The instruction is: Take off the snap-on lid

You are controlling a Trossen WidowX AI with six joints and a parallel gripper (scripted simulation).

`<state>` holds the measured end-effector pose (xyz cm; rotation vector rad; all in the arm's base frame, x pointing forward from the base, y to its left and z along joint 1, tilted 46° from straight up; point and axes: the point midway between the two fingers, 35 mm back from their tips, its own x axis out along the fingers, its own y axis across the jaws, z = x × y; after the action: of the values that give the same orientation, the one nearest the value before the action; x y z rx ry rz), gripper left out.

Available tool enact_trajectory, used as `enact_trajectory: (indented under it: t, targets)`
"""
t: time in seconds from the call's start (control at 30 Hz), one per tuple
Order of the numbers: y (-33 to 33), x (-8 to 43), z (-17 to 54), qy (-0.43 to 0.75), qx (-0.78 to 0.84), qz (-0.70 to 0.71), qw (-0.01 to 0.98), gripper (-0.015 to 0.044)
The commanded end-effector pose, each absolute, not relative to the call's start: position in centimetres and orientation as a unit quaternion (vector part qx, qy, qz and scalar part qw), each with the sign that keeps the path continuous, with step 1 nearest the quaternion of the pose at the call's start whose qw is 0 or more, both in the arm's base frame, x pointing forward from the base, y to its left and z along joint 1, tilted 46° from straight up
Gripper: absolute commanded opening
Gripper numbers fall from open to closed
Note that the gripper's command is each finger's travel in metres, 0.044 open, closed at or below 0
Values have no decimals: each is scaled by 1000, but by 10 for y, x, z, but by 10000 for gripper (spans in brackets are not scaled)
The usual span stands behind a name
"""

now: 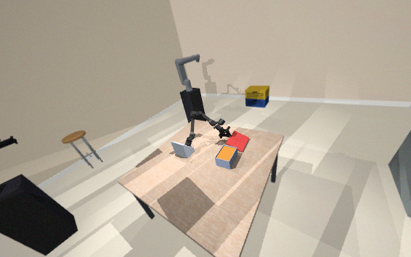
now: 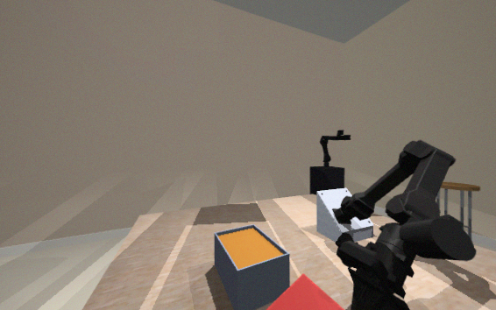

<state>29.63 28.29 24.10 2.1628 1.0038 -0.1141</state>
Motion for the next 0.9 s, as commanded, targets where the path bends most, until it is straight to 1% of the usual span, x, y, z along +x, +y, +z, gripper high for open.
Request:
enact_trajectory:
  t: [0.0, 0.33, 0.37, 0.67, 0.7, 0.73, 0.87]
  targets:
    - [289, 294, 228, 400, 837, -55, 369, 0]
    - [295, 293, 223, 400, 837, -55, 368, 0]
    - [290, 295, 234, 394, 840, -48, 369, 26]
    - [290, 295, 236, 400, 837, -55, 369, 263]
    - [290, 295, 236, 400, 837, -55, 369, 275]
    - [290, 295, 236, 400, 837, -55, 369, 275]
    - [288, 288, 232, 400, 837, -55, 369, 380]
